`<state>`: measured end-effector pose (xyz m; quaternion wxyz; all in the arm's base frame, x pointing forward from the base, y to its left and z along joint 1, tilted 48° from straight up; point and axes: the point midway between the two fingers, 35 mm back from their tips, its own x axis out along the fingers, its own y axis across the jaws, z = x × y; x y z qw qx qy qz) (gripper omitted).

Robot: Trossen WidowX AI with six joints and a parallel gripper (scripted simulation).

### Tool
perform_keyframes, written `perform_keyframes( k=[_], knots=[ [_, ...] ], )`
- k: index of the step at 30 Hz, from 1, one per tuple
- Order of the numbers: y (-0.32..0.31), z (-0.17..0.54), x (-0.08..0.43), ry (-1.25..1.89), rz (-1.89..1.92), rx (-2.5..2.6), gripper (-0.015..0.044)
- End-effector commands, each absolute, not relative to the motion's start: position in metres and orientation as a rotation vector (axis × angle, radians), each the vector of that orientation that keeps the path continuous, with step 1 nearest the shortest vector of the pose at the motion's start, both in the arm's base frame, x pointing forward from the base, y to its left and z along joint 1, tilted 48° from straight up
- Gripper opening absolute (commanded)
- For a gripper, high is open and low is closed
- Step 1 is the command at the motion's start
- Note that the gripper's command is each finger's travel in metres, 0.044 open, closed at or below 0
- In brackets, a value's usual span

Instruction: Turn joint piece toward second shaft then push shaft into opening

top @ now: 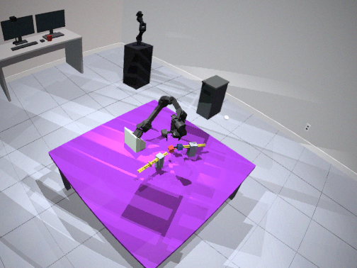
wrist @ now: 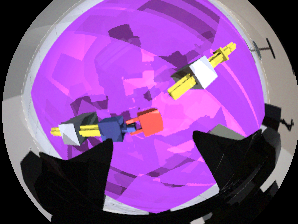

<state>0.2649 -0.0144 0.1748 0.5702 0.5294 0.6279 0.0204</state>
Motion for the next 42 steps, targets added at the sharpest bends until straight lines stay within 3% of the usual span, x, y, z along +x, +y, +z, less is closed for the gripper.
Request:
perform_keyframes(
  k=[1,14,23,42],
  knots=[
    [-0.023,0.184,0.262,1.437,0.142,1.131,0.0440],
    [-0.035,0.198,0.255,1.367,0.312,0.930,0.0440],
    [-0.015,0.169,0.252,1.376,0.300,0.957,0.0440],
    [-0.010,0.161,0.254,1.506,-0.050,1.459,0.0440]
  ],
)
